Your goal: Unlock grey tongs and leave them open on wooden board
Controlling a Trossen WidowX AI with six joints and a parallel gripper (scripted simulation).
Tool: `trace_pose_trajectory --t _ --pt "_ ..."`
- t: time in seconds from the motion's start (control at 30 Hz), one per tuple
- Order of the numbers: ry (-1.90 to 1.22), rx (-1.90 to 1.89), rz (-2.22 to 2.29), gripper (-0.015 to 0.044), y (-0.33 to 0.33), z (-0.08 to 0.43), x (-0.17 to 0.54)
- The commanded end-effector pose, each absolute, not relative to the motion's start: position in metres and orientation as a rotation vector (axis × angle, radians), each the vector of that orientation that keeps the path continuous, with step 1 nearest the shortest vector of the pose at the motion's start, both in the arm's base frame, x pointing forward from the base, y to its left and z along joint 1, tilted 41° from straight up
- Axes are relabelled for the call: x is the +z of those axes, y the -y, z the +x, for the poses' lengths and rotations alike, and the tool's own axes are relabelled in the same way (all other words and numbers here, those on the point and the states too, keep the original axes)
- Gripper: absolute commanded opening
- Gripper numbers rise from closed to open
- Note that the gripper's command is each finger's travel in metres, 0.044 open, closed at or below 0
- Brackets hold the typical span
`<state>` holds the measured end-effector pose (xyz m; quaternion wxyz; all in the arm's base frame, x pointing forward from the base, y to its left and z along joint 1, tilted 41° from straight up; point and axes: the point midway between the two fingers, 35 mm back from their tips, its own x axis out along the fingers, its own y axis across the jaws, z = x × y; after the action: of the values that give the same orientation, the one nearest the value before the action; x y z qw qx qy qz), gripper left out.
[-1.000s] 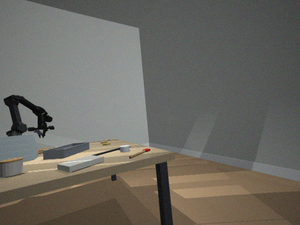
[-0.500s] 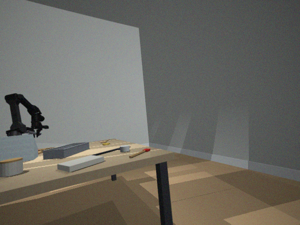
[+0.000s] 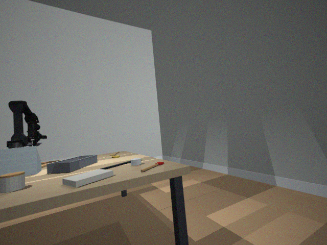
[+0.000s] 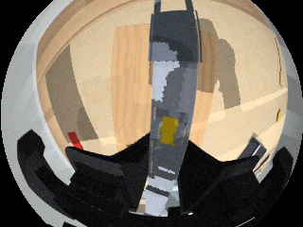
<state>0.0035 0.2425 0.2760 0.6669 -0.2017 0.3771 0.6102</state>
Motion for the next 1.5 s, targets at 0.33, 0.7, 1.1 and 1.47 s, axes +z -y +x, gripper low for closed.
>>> trace_pose_trajectory --t 0.33,0.7,1.1,1.47 --pt "-0.818 1.378 -0.413 -0.0150 -0.240 -0.002 0.283" --pt "-0.520 1.425 -0.359 -0.0150 -0.238 -0.009 0.292" --pt "-0.248 1.440 -0.213 -0.0150 -0.227 -0.016 0.305" --pt "-0.097 1.418 -0.020 -0.0150 -0.210 -0.017 0.312"
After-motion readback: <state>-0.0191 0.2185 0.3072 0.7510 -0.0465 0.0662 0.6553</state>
